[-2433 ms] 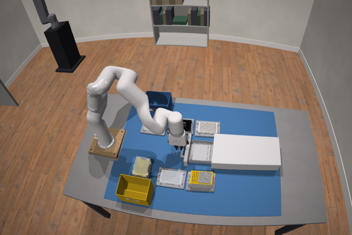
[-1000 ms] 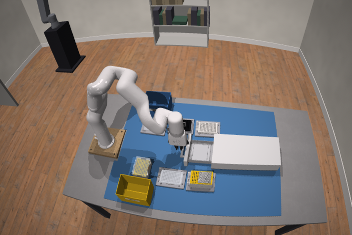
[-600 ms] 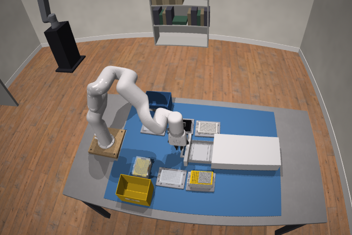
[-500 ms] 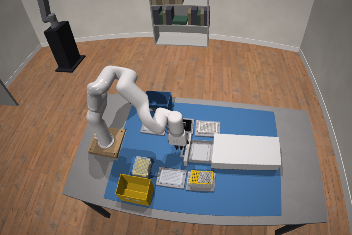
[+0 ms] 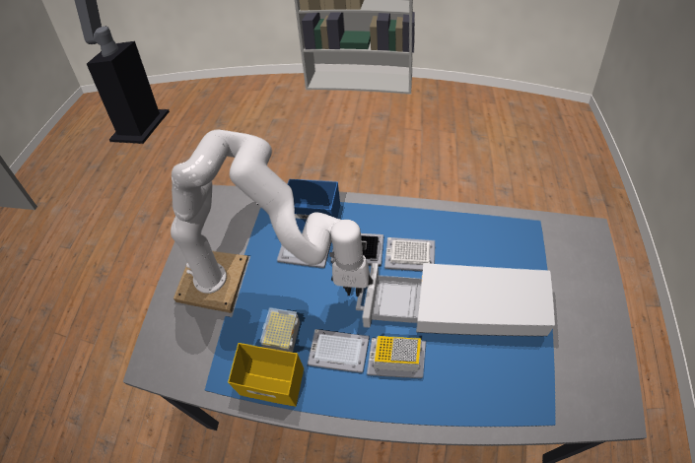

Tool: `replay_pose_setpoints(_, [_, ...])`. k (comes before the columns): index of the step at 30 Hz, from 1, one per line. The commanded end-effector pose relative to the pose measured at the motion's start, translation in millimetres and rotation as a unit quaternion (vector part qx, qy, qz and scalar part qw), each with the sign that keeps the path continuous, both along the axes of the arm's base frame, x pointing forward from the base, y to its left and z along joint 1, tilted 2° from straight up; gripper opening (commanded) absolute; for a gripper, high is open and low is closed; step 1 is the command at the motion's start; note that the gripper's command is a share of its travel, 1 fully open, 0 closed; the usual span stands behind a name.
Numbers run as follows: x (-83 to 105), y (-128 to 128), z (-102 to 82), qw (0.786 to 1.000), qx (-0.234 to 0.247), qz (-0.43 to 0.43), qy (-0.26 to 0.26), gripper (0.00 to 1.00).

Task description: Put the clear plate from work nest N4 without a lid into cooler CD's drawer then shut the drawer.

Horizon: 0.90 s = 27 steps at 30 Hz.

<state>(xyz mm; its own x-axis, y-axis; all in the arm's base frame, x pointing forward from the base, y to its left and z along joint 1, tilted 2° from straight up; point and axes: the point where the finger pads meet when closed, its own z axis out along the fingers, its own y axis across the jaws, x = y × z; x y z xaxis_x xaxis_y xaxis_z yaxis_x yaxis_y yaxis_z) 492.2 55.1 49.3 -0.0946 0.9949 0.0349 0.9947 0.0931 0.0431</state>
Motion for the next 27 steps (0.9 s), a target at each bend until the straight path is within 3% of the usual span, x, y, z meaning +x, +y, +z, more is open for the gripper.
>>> replay_pose_setpoints(1, [-8.2,-0.9,-8.4,1.000,-0.001,0.000,0.011,0.21])
replay_pose_setpoints(8, [-8.2,-0.9,-8.4,1.000,-0.001,0.000,0.011,0.21])
replay_pose_setpoints(27, [-8.6,-1.9,19.9,1.000,-0.001,0.000,0.011,0.21])
